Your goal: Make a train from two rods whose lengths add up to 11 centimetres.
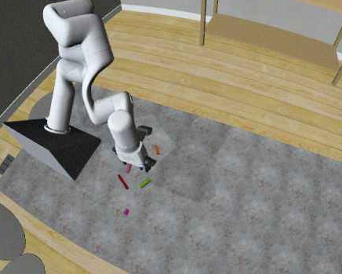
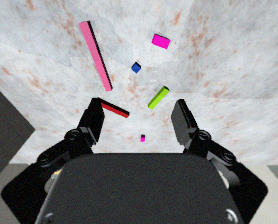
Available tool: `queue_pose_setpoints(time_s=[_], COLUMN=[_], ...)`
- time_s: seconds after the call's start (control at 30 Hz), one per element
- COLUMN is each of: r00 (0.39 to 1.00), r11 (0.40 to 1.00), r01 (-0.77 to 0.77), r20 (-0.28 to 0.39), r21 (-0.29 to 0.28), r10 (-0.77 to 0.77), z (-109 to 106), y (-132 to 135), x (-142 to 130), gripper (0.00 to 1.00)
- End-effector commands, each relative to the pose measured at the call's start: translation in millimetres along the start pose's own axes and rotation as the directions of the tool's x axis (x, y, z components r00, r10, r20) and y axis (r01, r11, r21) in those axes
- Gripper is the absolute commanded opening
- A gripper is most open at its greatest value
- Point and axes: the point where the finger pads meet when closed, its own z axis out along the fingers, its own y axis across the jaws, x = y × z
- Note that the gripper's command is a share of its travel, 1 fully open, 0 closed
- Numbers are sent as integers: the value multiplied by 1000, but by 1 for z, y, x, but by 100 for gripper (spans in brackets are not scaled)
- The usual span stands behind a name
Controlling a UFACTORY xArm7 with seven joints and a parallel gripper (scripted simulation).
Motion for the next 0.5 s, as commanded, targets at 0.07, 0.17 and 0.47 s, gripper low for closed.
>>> queue_pose_setpoints(time_s=[0.07,0.17,0.47], r00=[974,948,839], r11=[974,948,839], r01=[227,318,544], r20=[8,13,24], r21=[-11,-7,13], r10=[-227,-318,-544], z=[-2,-1,1], y=[1,0,-6], x=[28,39,65], gripper=[100,100,100])
